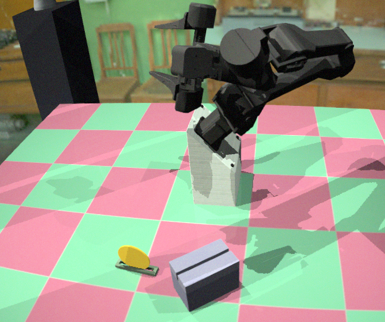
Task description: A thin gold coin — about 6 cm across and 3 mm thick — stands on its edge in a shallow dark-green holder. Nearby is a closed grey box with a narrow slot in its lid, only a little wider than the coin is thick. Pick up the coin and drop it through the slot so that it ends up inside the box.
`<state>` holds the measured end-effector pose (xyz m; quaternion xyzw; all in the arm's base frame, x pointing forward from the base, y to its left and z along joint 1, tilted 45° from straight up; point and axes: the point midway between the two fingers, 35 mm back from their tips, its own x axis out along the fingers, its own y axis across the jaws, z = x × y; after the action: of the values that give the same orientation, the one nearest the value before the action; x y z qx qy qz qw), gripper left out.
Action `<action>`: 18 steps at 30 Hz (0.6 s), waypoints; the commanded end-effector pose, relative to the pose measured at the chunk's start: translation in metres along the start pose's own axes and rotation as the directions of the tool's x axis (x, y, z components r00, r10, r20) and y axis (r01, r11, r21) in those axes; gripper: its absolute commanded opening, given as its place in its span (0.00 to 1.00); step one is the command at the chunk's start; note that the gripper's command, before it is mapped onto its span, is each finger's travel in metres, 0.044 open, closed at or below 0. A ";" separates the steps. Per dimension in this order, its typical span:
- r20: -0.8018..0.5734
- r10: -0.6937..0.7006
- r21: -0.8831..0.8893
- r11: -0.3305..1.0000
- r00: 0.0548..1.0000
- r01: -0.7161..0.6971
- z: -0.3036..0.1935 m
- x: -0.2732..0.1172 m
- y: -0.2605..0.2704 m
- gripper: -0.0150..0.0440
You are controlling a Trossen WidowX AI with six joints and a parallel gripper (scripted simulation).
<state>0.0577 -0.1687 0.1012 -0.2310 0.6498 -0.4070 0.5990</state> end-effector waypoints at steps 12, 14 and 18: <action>-0.081 0.506 0.241 0.846 0.859 -0.476 0.055 0.000 0.063 0.53; -0.108 0.591 0.311 0.784 0.800 -0.537 0.065 -0.002 0.078 0.53; -0.165 0.739 0.464 0.643 0.653 -0.609 0.085 -0.005 0.107 0.53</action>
<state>0.1431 -0.1341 0.0337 0.1409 0.6913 -0.3040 0.6402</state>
